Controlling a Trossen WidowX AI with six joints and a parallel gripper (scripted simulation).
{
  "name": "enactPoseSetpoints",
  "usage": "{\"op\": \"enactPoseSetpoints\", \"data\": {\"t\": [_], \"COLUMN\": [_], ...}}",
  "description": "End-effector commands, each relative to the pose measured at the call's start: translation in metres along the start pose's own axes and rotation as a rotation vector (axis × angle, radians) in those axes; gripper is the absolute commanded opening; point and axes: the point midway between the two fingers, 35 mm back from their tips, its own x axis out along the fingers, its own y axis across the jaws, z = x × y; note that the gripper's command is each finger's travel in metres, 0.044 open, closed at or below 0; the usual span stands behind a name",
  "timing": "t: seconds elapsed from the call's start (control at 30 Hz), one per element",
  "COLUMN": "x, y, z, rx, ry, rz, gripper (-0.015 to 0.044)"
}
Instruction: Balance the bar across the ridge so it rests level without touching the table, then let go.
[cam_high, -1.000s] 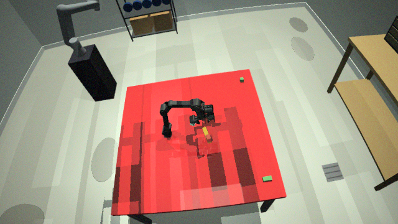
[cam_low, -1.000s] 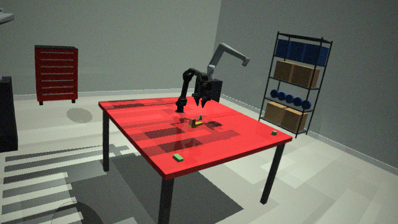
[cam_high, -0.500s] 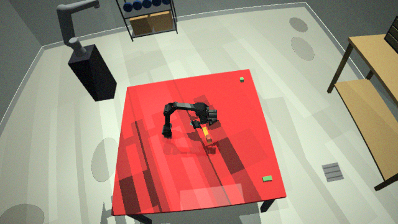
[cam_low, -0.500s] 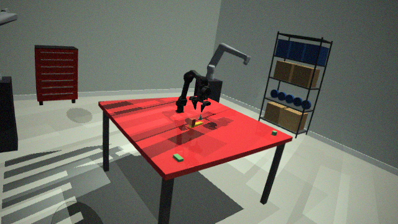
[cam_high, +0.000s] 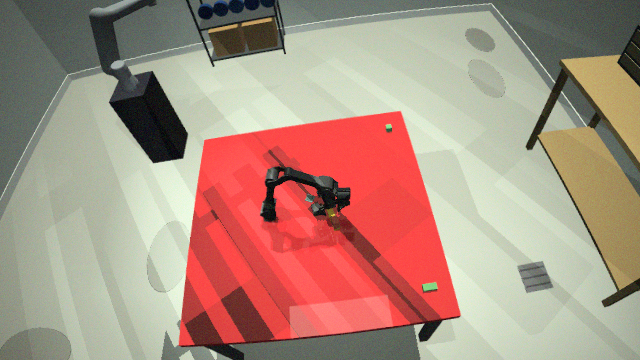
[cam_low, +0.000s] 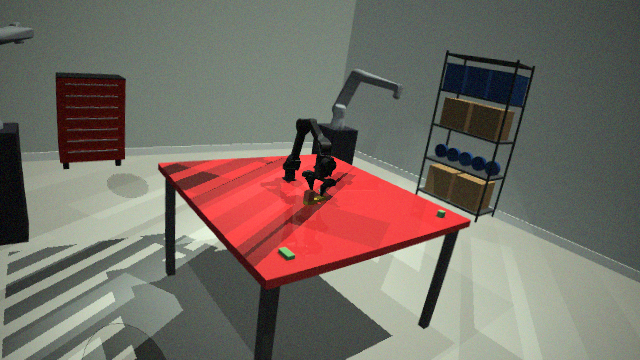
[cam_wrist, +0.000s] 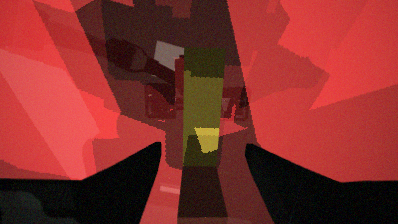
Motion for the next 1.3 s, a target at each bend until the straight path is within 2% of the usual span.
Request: {"op": "enactPoseSetpoints", "data": {"t": [0.0, 0.67, 1.1, 1.27], "x": [0.011, 0.037, 0.037, 0.037], "y": [0.001, 0.001, 0.001, 0.001], "z": [0.000, 0.000, 0.000, 0.000], "rx": [-0.003, -0.003, -0.003, 0.000], "ry": [0.005, 0.005, 0.005, 0.001], "rz": [-0.003, -0.003, -0.003, -0.003], "gripper": [0.0315, 0.0315, 0.0315, 0.0184]}}
